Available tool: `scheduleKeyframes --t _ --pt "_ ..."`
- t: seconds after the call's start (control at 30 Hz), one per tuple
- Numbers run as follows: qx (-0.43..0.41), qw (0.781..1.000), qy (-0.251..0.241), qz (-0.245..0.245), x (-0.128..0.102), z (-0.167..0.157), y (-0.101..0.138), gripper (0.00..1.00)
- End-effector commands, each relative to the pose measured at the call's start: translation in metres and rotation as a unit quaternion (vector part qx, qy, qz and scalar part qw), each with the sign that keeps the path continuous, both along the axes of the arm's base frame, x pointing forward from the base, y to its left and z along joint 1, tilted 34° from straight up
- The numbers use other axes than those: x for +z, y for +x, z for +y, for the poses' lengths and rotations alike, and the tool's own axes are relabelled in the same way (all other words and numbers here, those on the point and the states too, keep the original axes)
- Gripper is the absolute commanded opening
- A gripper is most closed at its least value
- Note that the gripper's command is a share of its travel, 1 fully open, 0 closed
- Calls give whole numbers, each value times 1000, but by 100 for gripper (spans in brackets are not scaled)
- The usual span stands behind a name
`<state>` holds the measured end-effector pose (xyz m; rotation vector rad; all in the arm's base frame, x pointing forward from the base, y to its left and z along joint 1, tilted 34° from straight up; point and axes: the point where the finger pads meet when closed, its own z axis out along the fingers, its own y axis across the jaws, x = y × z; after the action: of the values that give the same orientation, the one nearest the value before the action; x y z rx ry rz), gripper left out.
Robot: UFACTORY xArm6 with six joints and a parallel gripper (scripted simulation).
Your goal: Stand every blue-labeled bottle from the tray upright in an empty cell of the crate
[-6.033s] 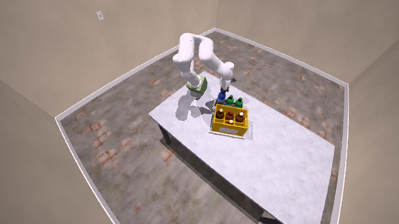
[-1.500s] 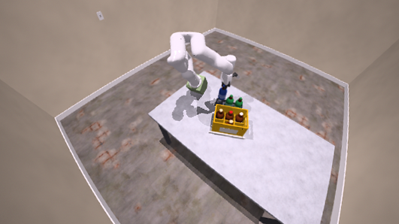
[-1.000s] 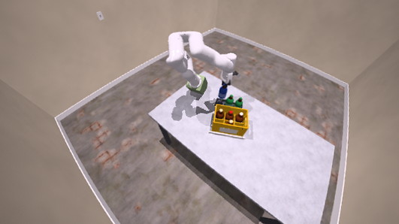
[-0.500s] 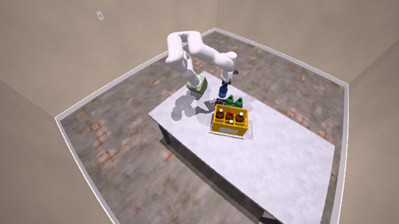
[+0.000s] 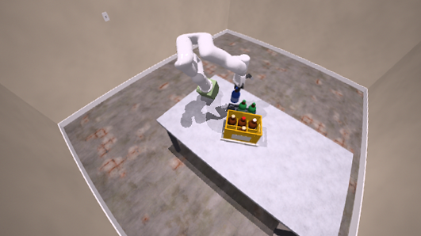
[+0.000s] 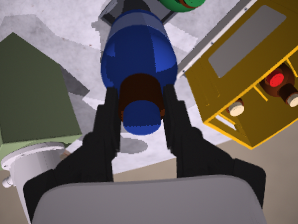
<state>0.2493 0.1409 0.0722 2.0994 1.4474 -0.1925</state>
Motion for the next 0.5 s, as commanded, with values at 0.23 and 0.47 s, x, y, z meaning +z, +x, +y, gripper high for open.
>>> scheduleKeyframes --t 0.23,0.47 --pt "0 1000 2 -1 1 2 1 0" --pt "0 1000 2 -1 3 3 0 0"
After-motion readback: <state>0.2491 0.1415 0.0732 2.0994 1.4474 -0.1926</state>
